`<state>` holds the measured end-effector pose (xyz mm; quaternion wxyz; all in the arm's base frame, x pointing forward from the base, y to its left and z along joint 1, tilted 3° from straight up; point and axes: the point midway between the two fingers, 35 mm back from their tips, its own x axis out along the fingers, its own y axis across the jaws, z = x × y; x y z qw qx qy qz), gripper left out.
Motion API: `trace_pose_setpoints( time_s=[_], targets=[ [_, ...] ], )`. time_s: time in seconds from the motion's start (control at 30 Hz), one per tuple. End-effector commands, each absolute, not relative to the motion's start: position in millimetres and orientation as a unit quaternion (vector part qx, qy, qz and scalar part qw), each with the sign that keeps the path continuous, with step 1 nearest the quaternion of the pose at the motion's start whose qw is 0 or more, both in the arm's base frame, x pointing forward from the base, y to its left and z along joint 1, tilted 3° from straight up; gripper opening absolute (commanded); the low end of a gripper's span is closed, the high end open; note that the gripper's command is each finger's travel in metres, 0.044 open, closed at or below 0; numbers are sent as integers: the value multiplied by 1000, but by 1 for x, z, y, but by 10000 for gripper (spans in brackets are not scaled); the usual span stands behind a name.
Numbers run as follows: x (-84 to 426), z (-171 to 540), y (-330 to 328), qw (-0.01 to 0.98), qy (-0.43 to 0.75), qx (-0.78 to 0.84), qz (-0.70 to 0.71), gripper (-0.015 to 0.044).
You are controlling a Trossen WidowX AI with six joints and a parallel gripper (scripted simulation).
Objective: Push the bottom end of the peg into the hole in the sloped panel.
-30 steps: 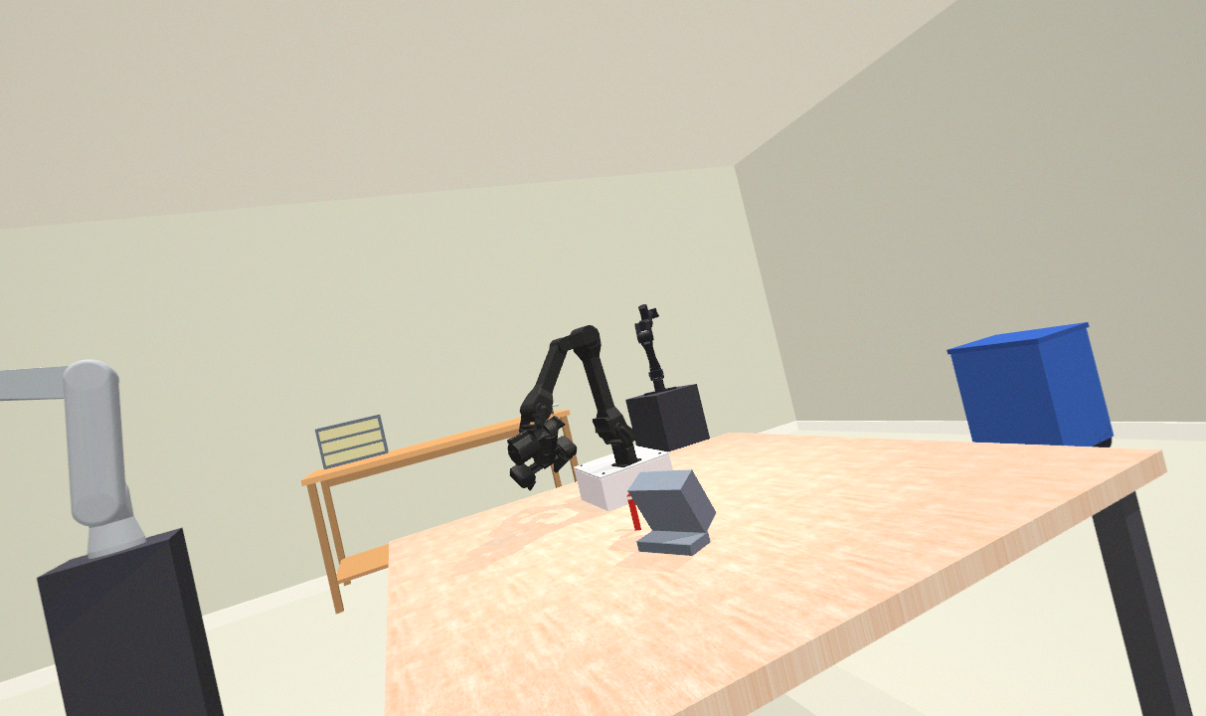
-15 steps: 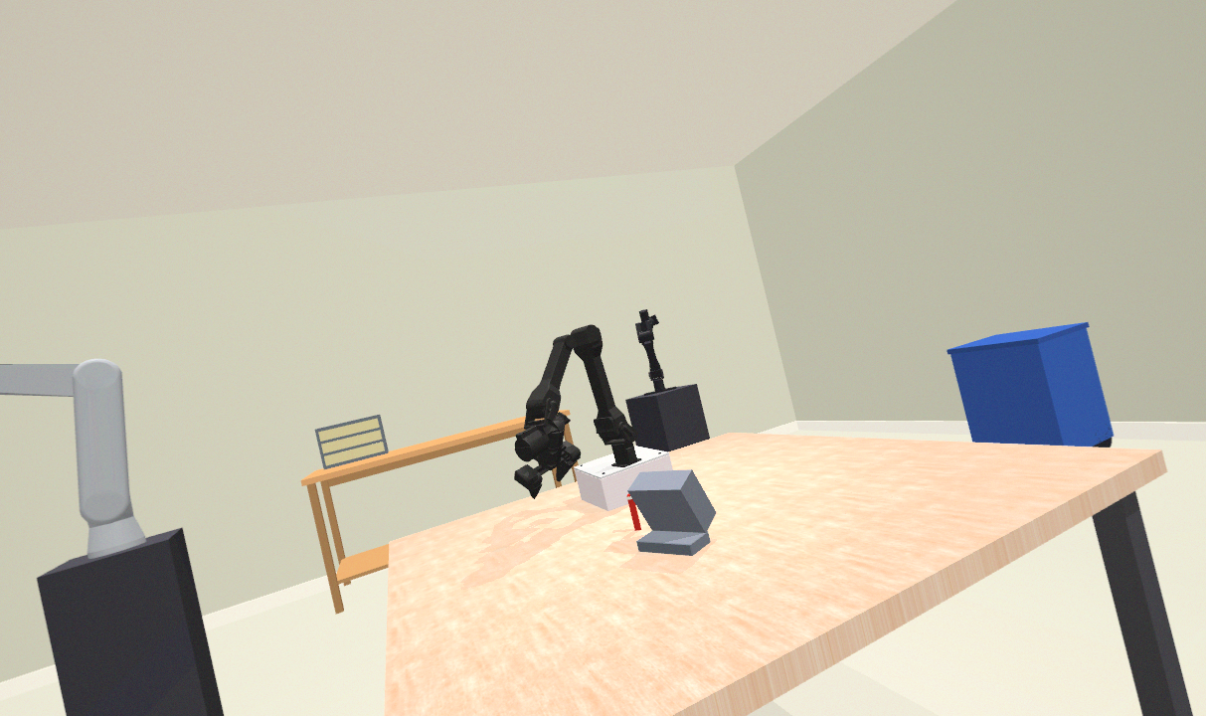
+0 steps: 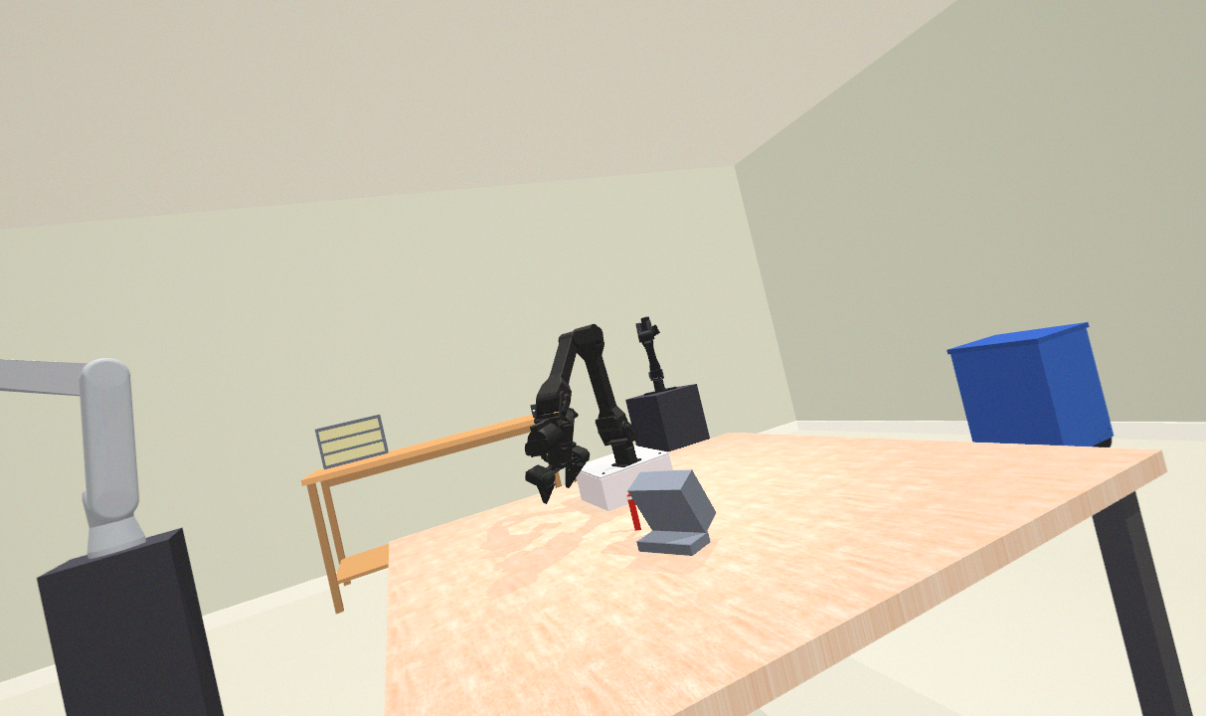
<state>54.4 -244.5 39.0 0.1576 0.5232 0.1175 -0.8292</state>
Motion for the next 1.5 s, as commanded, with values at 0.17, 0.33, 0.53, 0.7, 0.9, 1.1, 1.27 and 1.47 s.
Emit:
trace_pose_setpoints(
  time_s=[0.17, 0.33, 0.53, 0.7, 0.9, 1.1, 1.27, 1.47],
  targets=[
    [98, 40, -240, 188, 127, 562, -795, 440],
    [122, 42, -234, 204, 137, 582, -775, 440],
    [150, 44, -224, 222, 151, 604, -750, 440],
    [172, 46, -213, 235, 164, 622, -729, 440],
    [197, 50, -197, 248, 182, 641, -703, 440],
    [221, 54, -179, 260, 202, 659, -676, 440],
    [239, 57, -164, 267, 219, 672, -655, 440],
    [241, 56, -163, 268, 222, 674, -652, 440]
  ],
)
